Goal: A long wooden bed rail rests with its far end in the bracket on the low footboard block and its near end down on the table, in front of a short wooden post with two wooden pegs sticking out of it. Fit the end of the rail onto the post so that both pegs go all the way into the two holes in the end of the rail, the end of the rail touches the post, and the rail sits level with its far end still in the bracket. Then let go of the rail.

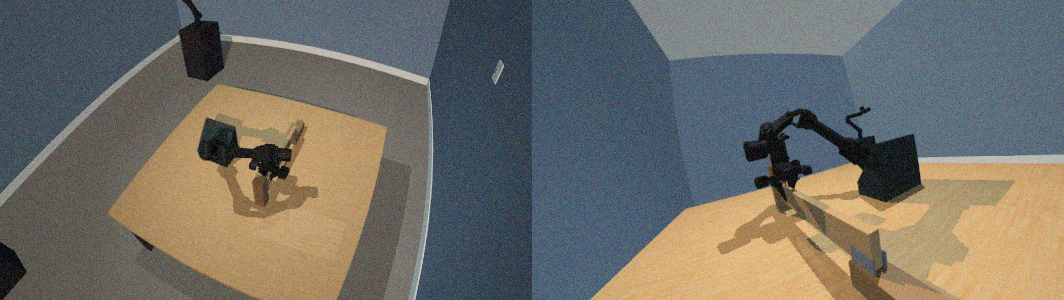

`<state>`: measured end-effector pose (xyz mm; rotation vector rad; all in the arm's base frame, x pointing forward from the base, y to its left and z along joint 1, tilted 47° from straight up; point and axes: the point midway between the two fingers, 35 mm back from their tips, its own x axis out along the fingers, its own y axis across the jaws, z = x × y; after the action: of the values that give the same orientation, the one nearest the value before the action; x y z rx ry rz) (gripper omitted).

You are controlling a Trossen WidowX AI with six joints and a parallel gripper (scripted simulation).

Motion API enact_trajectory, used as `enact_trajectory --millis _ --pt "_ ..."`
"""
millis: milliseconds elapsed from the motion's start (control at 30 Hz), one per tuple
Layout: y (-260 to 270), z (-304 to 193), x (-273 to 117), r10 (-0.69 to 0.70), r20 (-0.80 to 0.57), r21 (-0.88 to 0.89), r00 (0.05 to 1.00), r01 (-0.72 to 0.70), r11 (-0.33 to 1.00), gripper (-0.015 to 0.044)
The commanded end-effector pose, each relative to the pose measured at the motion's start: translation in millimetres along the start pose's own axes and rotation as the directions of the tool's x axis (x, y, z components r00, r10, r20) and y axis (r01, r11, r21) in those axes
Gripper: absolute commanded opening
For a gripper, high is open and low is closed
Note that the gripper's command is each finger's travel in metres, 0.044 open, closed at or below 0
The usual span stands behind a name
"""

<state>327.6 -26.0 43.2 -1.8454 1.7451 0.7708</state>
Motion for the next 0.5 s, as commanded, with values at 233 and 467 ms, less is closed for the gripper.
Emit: enact_trajectory --millis 233,467 --pt "0.0 0.0 0.0 0.000 -0.001 0.000 1.000 0.000 1.000 0.0315" --pt "0.0 0.0 0.0 0.000 -0.001 0.000 1.000 0.000 1.000 0.0440"
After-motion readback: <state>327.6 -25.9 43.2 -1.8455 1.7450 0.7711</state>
